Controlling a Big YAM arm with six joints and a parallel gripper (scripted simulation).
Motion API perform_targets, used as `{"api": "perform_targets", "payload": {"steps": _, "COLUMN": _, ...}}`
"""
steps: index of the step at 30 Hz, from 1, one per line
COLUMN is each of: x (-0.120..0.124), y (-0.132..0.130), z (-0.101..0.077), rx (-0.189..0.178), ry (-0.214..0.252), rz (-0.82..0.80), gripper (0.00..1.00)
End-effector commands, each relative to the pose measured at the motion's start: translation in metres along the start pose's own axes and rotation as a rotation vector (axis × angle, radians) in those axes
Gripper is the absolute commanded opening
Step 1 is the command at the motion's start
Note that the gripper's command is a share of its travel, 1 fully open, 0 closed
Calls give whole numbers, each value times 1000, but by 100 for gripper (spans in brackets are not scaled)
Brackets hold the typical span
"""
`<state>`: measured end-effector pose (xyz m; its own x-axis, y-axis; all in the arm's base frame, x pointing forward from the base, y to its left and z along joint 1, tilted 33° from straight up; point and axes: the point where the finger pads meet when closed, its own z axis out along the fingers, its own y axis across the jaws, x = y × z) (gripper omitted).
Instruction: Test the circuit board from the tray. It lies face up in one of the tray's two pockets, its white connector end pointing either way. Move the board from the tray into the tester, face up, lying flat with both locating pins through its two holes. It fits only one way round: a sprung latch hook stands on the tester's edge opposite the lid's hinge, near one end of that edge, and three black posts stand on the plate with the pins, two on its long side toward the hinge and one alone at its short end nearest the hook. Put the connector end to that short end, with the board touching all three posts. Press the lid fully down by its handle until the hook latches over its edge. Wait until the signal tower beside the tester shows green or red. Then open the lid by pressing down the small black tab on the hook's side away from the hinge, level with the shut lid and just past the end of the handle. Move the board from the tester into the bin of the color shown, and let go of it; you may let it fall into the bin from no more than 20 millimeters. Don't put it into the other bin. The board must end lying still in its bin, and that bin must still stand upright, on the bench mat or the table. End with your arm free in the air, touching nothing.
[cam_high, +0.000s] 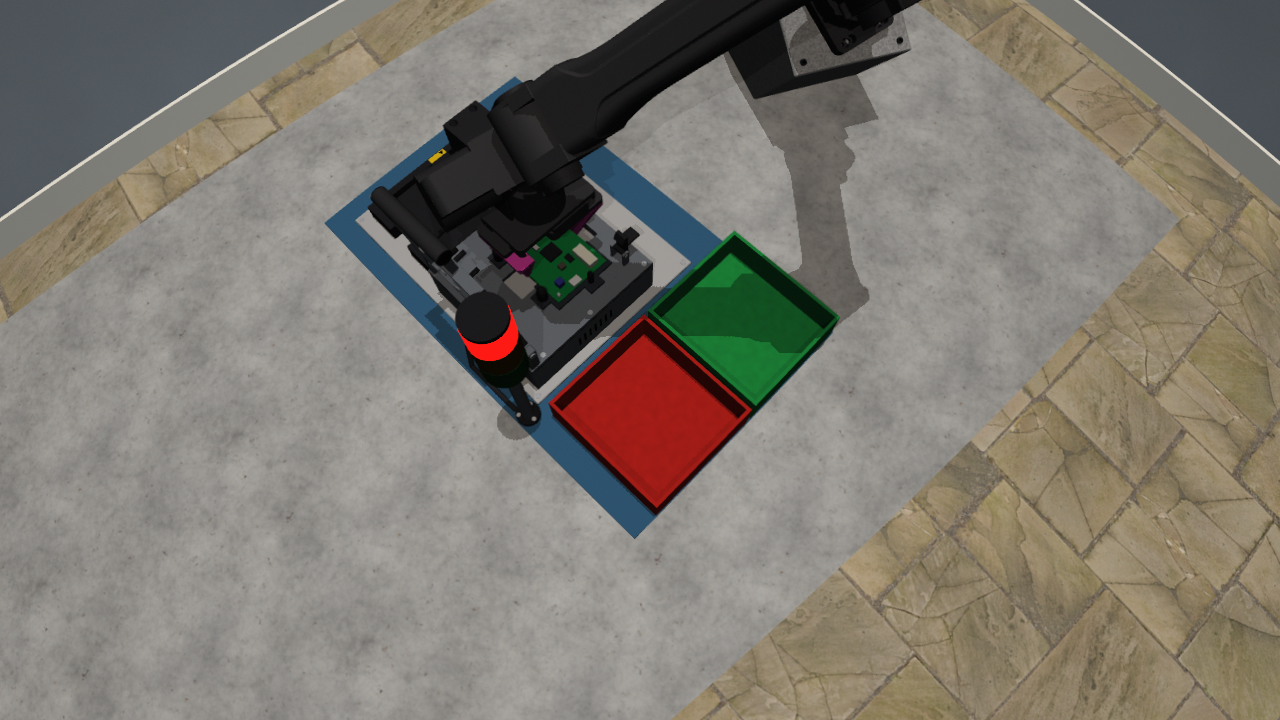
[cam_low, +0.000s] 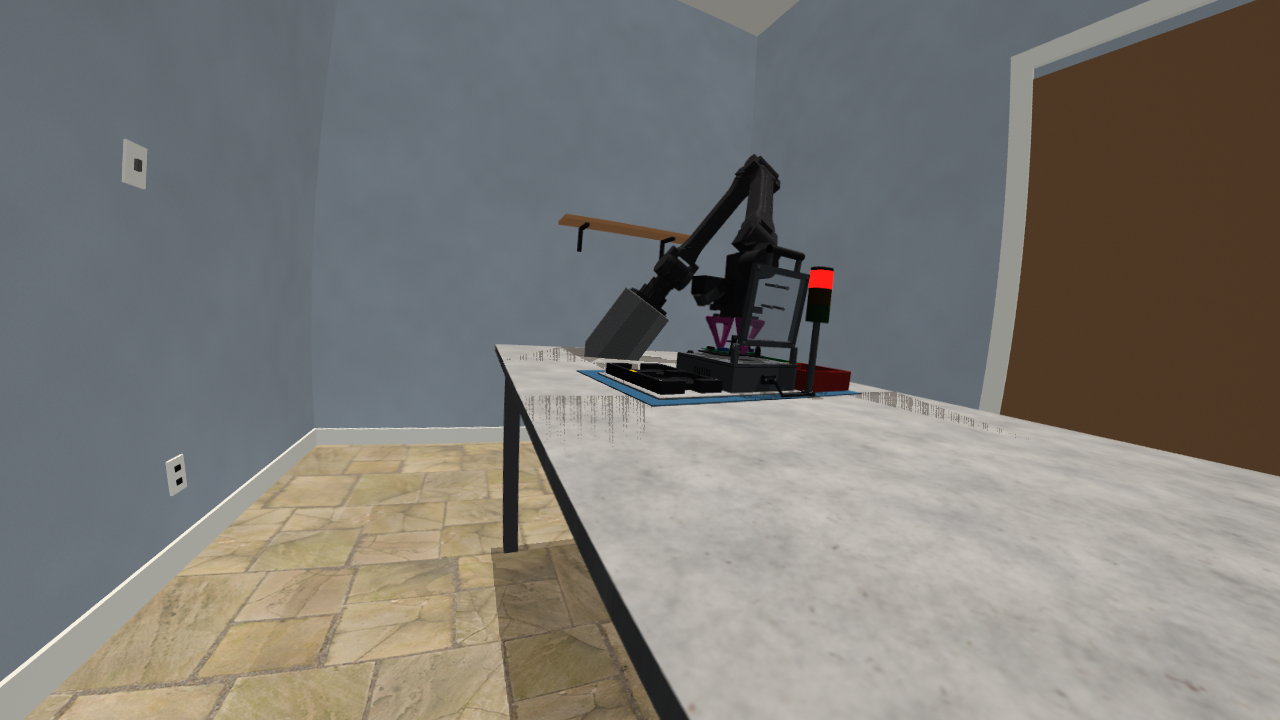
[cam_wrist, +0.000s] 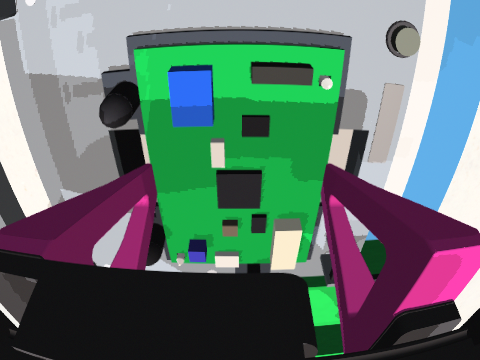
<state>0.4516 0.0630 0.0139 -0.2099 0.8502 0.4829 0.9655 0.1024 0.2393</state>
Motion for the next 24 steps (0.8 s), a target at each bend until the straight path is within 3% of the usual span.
{"api": "perform_targets", "payload": {"steps": 1, "x": 7, "y": 21, "z": -18, "rx": -44, "ry": -13, "rz": -20, "gripper": 74}}
{"api": "perform_targets", "payload": {"steps": 24, "x": 7, "y": 21, "z": -18, "rx": -44, "ry": -13, "rz": -20, "gripper": 72}}
